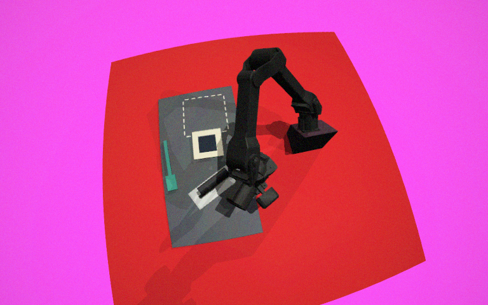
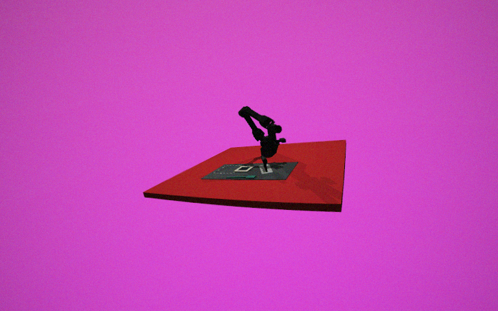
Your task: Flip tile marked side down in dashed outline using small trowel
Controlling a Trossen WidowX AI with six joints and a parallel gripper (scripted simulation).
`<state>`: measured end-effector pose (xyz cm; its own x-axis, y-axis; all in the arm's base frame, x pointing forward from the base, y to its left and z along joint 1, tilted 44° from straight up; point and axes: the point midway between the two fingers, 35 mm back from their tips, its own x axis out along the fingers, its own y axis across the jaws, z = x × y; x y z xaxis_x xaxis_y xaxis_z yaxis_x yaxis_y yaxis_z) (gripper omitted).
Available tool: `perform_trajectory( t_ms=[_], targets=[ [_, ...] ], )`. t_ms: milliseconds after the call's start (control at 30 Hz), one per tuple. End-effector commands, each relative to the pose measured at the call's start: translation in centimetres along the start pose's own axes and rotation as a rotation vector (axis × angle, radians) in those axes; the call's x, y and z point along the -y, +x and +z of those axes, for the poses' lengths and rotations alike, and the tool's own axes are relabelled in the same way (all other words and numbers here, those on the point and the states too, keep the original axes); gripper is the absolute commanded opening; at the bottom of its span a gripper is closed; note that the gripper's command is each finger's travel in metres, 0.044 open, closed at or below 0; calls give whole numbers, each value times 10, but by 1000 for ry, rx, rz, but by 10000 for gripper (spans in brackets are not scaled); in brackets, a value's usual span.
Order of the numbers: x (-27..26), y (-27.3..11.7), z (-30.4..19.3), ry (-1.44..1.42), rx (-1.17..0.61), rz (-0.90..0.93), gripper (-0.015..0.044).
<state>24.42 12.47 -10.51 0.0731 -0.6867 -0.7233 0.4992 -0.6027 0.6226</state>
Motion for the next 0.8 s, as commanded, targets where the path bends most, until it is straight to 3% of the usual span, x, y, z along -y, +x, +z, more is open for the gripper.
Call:
perform_trajectory(
  t_ms=[0,67,467,600,767],
  targets=[
    [0,0,0,0,0,0,48],
    [0,0,0,0,0,0,0],
    [0,0,0,0,0,0,0],
    [0,0,0,0,0,0,100],
    [0,0,0,0,0,0,100]
  ],
)
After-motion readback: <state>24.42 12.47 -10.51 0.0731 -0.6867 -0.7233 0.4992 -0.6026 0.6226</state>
